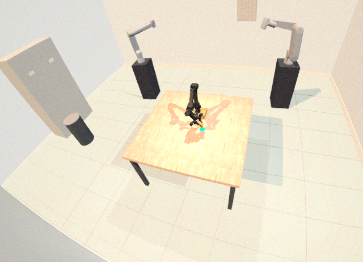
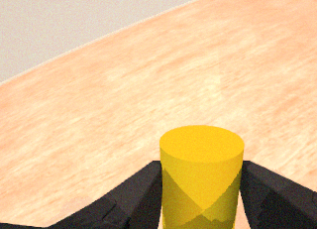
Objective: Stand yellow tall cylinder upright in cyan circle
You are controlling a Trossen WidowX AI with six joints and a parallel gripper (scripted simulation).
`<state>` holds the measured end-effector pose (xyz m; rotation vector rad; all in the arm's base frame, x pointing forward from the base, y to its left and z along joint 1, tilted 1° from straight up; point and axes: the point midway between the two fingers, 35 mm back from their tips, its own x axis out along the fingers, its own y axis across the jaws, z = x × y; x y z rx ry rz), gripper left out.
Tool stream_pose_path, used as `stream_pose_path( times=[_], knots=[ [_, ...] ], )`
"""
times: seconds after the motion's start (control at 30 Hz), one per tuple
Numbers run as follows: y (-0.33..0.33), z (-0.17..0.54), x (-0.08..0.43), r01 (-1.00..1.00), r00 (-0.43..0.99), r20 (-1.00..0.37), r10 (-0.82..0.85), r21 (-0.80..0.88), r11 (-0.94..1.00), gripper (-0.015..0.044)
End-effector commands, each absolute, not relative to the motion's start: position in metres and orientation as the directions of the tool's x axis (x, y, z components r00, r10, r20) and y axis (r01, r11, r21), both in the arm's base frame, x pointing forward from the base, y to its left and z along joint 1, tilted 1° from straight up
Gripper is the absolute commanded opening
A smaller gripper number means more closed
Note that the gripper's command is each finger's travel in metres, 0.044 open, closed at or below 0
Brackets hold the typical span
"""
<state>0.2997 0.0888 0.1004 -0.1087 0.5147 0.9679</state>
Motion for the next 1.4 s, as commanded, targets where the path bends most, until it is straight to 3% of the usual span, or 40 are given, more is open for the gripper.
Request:
stream_pose_path(
  times=[0.0,1.37],
  knots=[
    [0.088,0.101,0.297,-0.811,0.463,-0.442,0.768,0.138,0.569,0.0105],
    [0.075,0.112,0.272,-0.852,0.493,-0.229,0.839,0.065,0.519,0.0105]
  ],
)
